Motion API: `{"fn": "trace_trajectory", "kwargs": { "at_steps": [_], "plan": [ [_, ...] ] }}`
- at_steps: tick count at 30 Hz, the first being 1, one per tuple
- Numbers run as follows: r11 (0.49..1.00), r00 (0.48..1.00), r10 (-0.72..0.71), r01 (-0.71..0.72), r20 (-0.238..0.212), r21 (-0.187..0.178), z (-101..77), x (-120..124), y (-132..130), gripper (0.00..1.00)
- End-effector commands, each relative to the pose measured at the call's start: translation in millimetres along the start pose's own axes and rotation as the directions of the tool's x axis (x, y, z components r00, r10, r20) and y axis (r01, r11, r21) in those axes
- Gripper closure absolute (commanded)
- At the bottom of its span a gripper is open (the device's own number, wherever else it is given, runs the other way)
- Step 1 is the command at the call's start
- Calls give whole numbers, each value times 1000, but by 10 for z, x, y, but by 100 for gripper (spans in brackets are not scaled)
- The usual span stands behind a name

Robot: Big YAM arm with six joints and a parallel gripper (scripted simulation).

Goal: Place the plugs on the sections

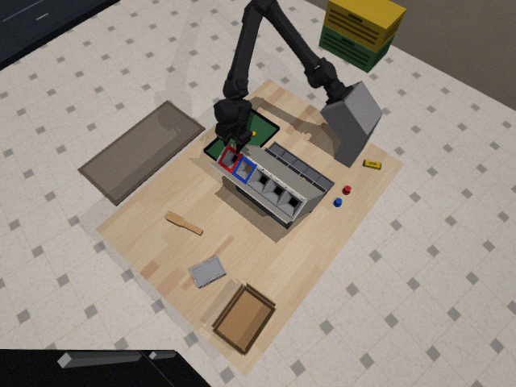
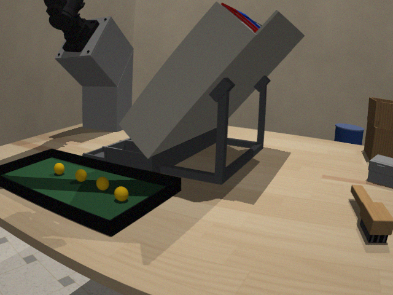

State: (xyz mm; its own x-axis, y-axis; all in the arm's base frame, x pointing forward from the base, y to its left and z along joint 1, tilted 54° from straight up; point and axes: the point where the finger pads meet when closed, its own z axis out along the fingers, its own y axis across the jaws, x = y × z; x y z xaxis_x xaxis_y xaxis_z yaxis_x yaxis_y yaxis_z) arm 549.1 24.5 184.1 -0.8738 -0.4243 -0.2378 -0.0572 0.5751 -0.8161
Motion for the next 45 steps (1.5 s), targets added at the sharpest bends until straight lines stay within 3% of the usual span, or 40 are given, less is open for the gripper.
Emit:
{"fn": "trace_trajectory", "kwargs": {
  "at_steps": [1, 45],
  "plan": [
    [1000, 999, 30, -30, 34, 2, -155, -219, -85, 41],
    [999, 997, 51, -51, 57, 5, -220, -275, -85, 41]
  ]
}}
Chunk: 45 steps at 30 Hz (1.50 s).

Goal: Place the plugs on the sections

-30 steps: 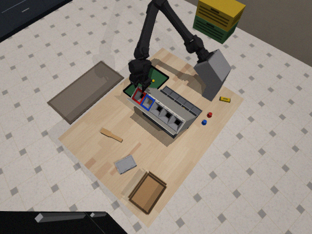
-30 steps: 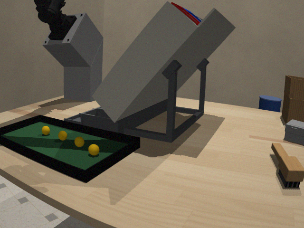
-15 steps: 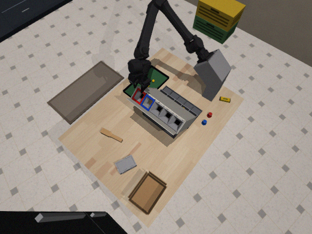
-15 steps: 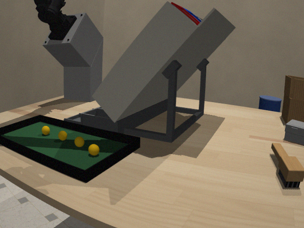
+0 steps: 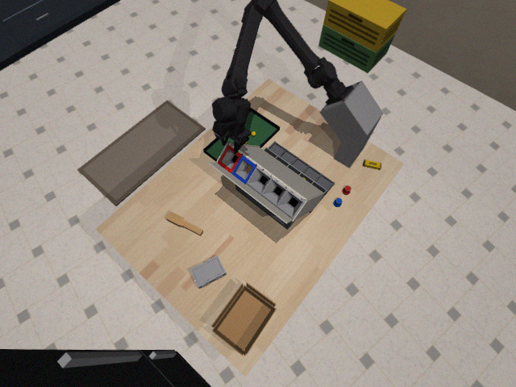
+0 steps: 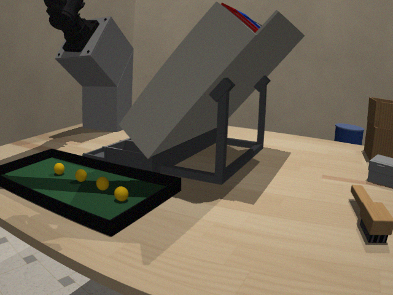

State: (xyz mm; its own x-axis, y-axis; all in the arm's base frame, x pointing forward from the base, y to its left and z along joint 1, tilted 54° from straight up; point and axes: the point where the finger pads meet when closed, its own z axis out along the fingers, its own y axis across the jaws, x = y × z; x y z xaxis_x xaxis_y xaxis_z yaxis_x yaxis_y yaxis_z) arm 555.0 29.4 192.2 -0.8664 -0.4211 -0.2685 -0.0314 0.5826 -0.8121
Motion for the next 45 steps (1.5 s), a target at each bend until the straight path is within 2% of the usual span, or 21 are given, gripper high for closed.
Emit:
{"fn": "trace_trajectory", "kwargs": {
  "at_steps": [1, 30, 45],
  "plan": [
    [1000, 999, 25, -25, 39, 0, -171, -192, -39, 41],
    [1000, 999, 24, -24, 40, -1, -226, -275, -67, 41],
    [1000, 999, 24, -24, 37, 0, -695, 1281, -1, 41]
  ]
}}
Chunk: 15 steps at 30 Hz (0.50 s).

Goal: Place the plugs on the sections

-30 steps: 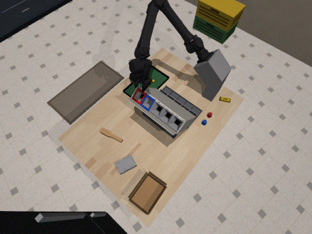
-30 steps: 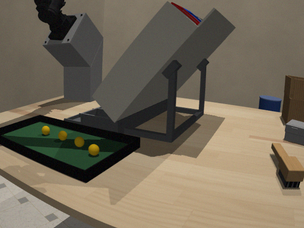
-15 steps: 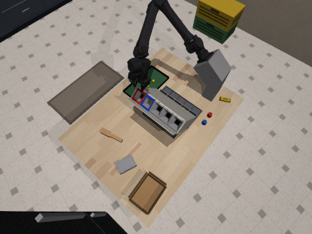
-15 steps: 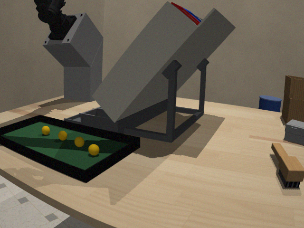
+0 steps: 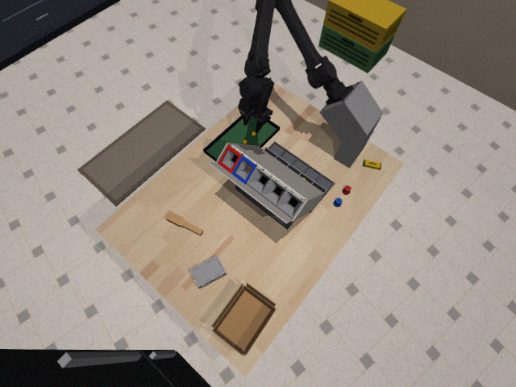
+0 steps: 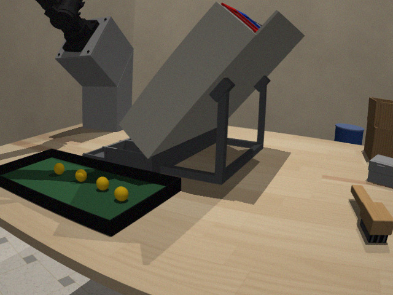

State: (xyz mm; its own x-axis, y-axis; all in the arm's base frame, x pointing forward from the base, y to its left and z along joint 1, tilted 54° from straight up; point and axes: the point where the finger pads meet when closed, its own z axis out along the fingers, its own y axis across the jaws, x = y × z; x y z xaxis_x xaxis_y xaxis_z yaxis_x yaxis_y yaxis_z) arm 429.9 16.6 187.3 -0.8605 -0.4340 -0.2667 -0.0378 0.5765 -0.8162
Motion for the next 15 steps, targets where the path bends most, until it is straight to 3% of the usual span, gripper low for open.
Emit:
{"fn": "trace_trajectory", "kwargs": {
  "at_steps": [1, 15],
  "plan": [
    [999, 999, 33, -33, 26, -3, -186, 128, -5, 41],
    [1000, 1000, 12, -12, 12, -1, -237, 240, -5, 41]
  ]
}}
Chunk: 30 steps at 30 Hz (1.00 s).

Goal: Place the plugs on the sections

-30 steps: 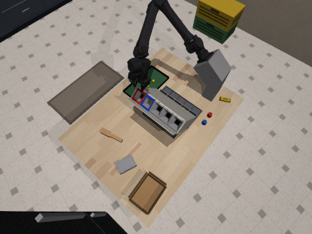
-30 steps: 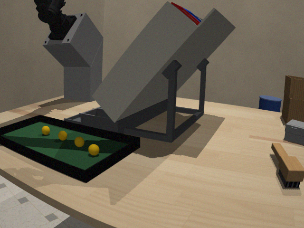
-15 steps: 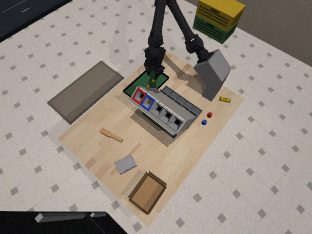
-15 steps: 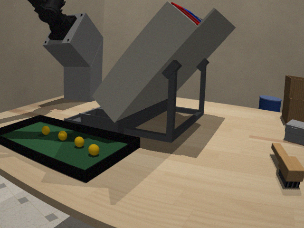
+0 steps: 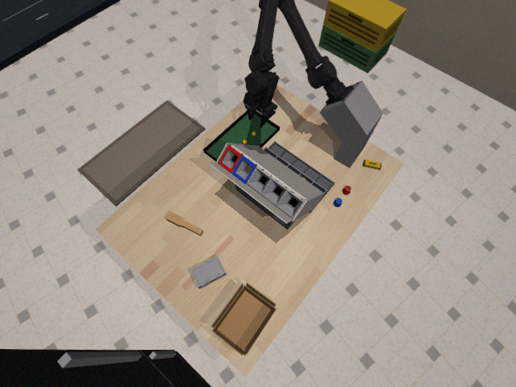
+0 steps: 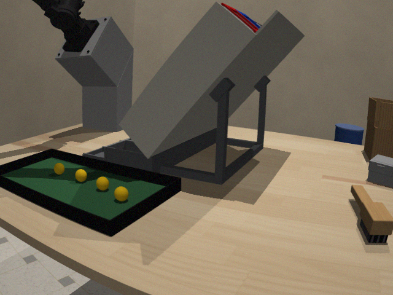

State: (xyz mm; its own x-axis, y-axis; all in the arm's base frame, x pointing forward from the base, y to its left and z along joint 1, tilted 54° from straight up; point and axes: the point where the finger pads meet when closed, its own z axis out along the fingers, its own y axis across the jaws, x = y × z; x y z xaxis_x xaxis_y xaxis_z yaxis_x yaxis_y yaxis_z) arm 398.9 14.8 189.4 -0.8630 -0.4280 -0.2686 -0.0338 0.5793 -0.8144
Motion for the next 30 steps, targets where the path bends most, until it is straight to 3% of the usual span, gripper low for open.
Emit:
{"fn": "trace_trajectory", "kwargs": {
  "at_steps": [1, 4, 19, 21, 30],
  "plan": [
    [1000, 1000, 6, -6, 15, 0, -85, -20, 10, 41],
    [1000, 1000, 4, -4, 14, 0, -89, -11, 10, 41],
    [1000, 964, 20, -21, -265, -1, 220, 1033, 1025, 41],
    [1000, 964, 20, -21, -265, -1, 220, 1033, 1025, 41],
    [1000, 939, 23, -25, -343, -1, 294, 1351, 1336, 41]
  ]
}}
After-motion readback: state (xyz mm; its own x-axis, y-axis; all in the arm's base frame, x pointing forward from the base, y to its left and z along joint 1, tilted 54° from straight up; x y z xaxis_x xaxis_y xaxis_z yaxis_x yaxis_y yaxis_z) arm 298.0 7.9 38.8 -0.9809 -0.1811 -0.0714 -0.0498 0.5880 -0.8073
